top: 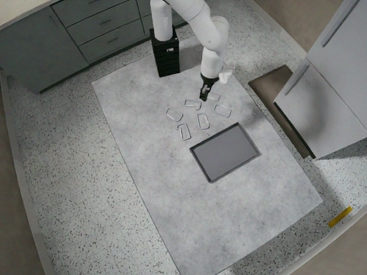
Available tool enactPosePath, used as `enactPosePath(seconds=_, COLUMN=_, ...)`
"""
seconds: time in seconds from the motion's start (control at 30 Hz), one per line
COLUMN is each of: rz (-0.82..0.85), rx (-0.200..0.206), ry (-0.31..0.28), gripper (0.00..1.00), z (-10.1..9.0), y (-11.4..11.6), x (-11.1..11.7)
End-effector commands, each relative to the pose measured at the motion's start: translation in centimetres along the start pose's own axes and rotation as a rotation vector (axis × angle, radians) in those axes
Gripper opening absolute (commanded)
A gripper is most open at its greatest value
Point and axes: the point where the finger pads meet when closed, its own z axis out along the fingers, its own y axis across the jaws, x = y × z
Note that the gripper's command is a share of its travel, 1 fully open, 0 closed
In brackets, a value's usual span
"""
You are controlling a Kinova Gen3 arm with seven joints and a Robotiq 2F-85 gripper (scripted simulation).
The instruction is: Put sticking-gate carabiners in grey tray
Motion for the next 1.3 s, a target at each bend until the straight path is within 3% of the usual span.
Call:
enactPosePath(seconds=0.0, rz=-0.001, rx=0.005, ry=-0.002, gripper=1.00, z=0.0, y=0.1, x=-0.1)
enactPosePath(seconds=0.03, rz=-0.001, rx=0.005, ry=-0.002, gripper=1.00, z=0.0, y=0.1, x=-0.1)
enactPosePath(seconds=0.07, rz=0.000, rx=0.001, ry=0.001, gripper=1.00, z=4.9, y=-2.6, x=2.1)
enactPosePath(seconds=0.6, rz=0.000, rx=0.001, ry=0.001, gripper=1.00, z=4.9, y=-2.6, x=2.1)
enactPosePath(seconds=0.63, rz=0.002, rx=-0.001, ry=0.001, gripper=1.00, z=9.6, y=-5.0, x=4.0)
enactPosePath(seconds=1.17, rz=0.002, rx=-0.001, ry=0.001, gripper=1.00, z=9.6, y=-5.0, x=4.0)
enactPosePath(seconds=1.2, rz=0.000, rx=0.003, ry=-0.002, gripper=1.00, z=14.3, y=-7.6, x=5.8)
enactPosePath(seconds=1.27, rz=0.000, rx=0.003, ry=-0.002, gripper=1.00, z=14.3, y=-7.6, x=5.8)
